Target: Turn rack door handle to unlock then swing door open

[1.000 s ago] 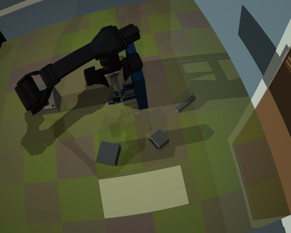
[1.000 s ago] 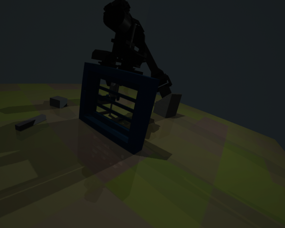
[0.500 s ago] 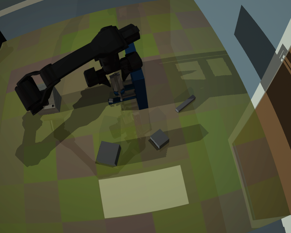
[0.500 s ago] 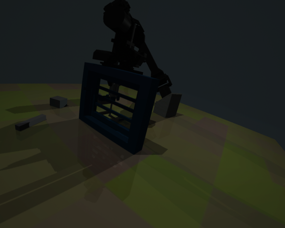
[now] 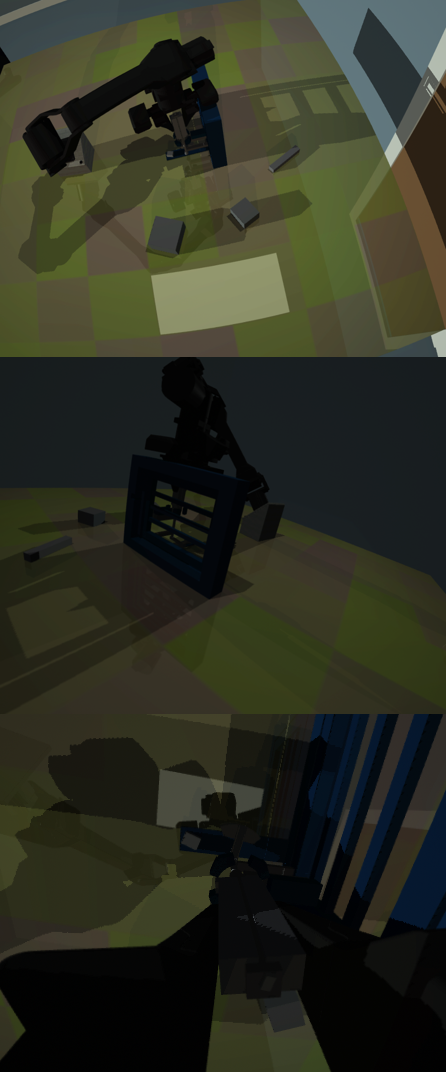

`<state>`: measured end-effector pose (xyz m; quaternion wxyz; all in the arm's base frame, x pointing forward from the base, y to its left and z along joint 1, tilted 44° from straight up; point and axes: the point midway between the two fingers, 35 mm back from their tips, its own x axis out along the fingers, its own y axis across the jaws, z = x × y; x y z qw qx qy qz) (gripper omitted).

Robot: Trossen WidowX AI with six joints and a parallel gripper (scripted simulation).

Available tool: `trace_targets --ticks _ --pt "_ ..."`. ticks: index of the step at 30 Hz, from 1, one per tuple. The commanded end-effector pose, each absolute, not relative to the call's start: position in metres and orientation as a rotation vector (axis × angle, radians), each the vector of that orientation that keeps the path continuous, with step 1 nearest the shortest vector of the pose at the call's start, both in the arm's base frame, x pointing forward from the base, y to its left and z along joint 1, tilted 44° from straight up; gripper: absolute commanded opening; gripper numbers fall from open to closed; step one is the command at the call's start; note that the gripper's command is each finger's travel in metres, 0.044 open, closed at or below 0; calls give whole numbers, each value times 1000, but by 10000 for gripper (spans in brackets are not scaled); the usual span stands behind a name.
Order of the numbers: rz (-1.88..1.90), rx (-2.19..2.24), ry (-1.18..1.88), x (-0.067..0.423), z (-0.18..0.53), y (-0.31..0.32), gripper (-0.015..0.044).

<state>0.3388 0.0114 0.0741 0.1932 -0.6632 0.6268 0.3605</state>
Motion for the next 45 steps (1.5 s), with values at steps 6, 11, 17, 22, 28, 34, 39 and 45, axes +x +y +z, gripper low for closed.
trace_targets --ticks 6,11,17,22,28,34,39,45 --pt "1015 -1861 1758 339 74 11 68" --pt "1015 -1861 1758 339 74 11 35" --pt "1015 -1861 1758 339 74 11 10" --pt "945 -1821 1770 336 73 12 10" --pt "822 -1747 1786 331 72 14 10" --pt "705 -1673 1797 325 71 16 10" --pt "616 -1614 1802 318 69 18 10" --pt "515 -1545 1804 310 66 21 10"
